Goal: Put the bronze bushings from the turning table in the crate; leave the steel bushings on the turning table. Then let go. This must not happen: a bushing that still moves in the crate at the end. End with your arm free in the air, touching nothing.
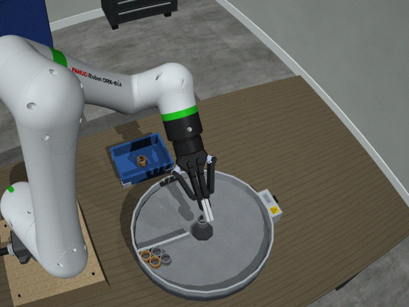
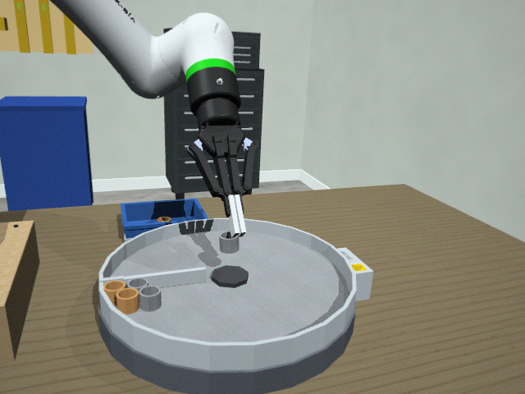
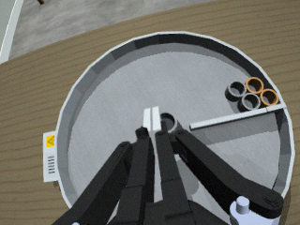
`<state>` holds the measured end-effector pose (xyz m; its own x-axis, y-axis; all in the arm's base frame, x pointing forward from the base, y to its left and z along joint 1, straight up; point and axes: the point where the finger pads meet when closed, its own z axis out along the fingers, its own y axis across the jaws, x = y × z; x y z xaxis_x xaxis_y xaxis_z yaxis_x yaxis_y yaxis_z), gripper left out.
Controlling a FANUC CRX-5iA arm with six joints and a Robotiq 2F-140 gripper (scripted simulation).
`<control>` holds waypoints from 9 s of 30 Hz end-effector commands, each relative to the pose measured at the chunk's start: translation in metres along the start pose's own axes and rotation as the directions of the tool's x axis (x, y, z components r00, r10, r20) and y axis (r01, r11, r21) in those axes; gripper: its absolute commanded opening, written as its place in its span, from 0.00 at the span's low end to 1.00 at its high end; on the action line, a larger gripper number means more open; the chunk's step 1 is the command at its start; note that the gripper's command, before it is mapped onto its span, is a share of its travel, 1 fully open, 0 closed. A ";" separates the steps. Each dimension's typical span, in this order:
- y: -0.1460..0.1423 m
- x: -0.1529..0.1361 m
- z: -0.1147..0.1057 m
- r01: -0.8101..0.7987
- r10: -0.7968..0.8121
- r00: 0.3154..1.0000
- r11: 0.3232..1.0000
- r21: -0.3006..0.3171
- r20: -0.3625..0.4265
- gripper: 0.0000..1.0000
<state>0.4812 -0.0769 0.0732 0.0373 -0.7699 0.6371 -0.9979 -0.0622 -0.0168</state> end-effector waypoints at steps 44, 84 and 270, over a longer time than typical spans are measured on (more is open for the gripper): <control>-0.004 -0.016 0.017 0.000 0.000 1.000 1.000 -0.003 0.000 0.00; -0.004 -0.017 0.018 0.000 0.000 1.000 1.000 -0.003 0.000 0.00; -0.004 -0.011 0.011 0.000 0.000 1.000 1.000 -0.003 0.000 0.07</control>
<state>0.4850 -0.0755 0.0577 0.0377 -0.7697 0.6373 -0.9981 -0.0607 -0.0143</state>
